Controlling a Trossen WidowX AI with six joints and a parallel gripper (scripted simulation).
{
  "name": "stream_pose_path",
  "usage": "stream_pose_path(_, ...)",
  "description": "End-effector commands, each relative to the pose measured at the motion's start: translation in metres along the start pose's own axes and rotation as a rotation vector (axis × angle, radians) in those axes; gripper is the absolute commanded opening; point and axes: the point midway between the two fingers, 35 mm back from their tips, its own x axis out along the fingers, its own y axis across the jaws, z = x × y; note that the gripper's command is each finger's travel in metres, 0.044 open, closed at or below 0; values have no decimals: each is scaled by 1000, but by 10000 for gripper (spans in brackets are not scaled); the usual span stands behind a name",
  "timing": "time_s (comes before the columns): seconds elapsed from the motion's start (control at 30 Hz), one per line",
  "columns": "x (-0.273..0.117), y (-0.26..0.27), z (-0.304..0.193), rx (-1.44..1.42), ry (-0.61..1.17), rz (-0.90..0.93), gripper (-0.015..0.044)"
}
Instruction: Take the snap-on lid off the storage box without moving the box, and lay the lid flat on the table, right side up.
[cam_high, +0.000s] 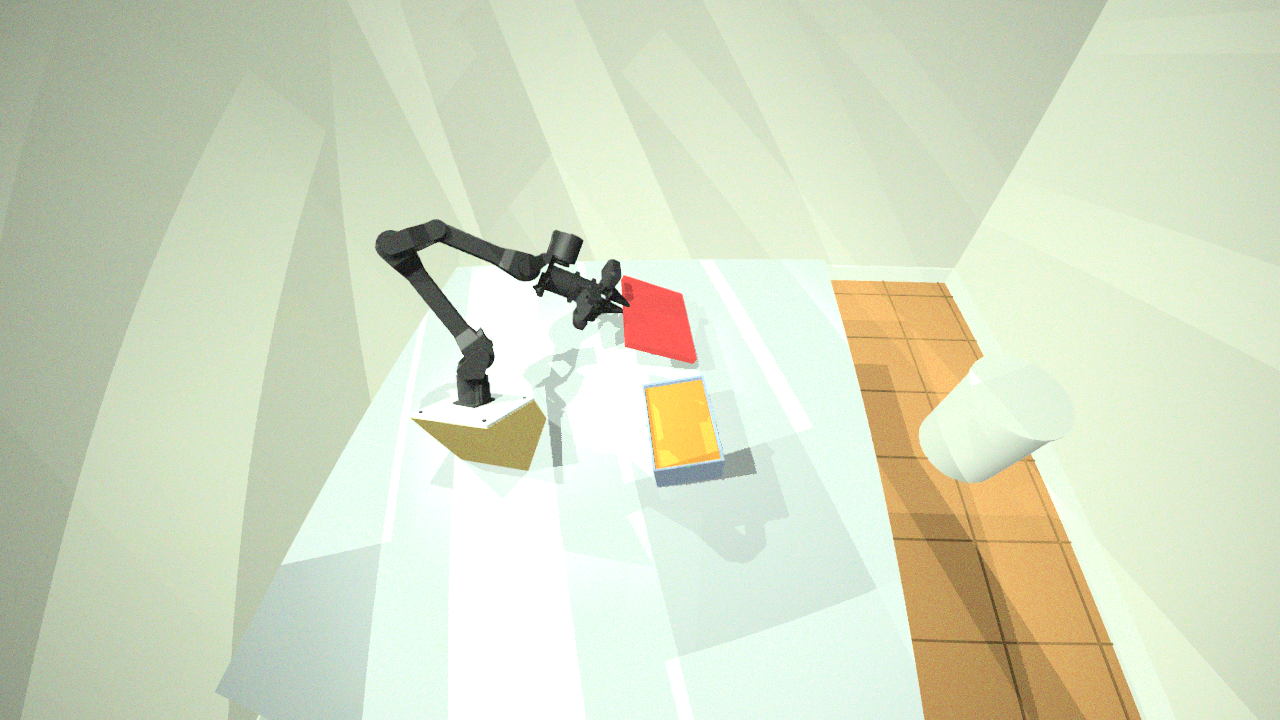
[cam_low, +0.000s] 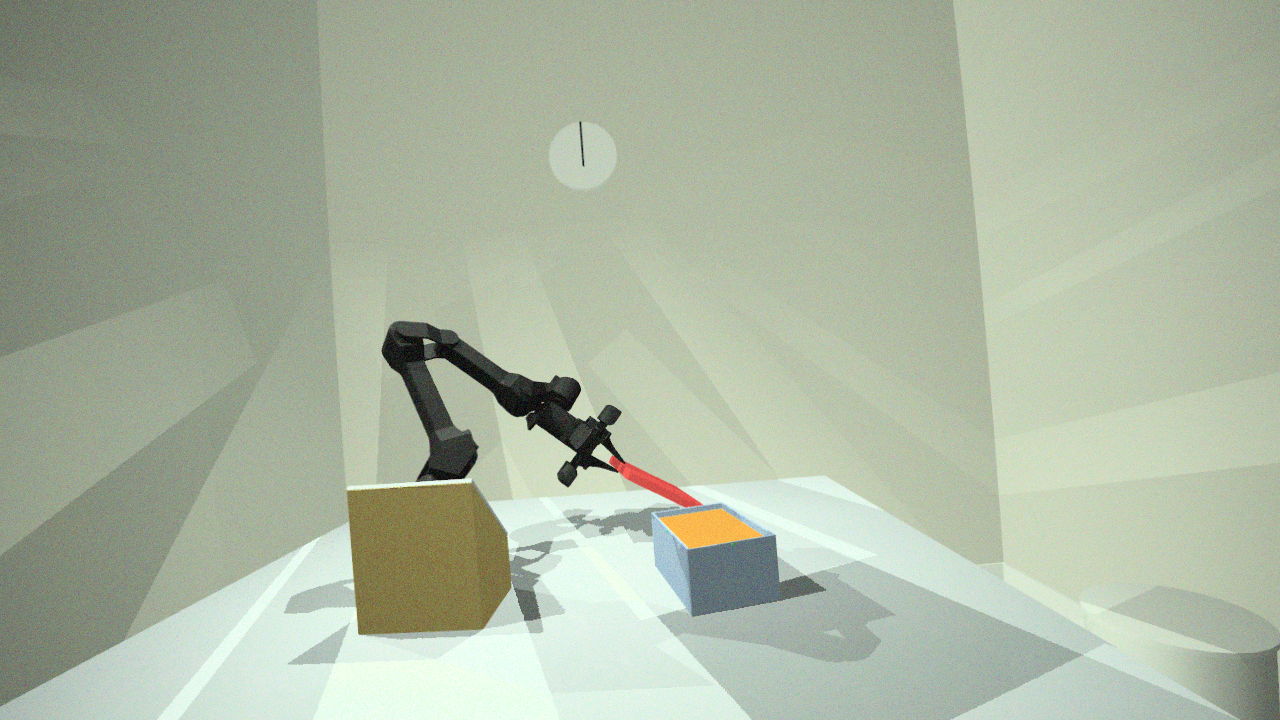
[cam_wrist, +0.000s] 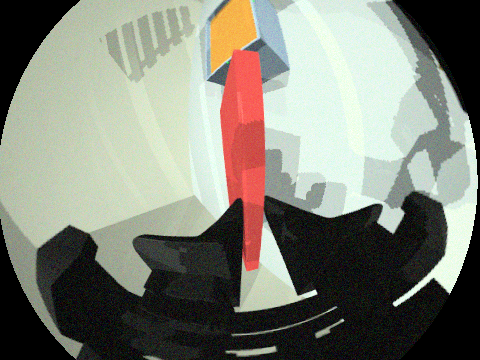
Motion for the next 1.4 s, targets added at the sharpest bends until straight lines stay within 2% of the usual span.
stream_pose_path(0.0, 1, 1, 0, 6, -4, 14, 0)
stream_pose_path(1.37, 23, -24, 1, 8, -3, 14, 0)
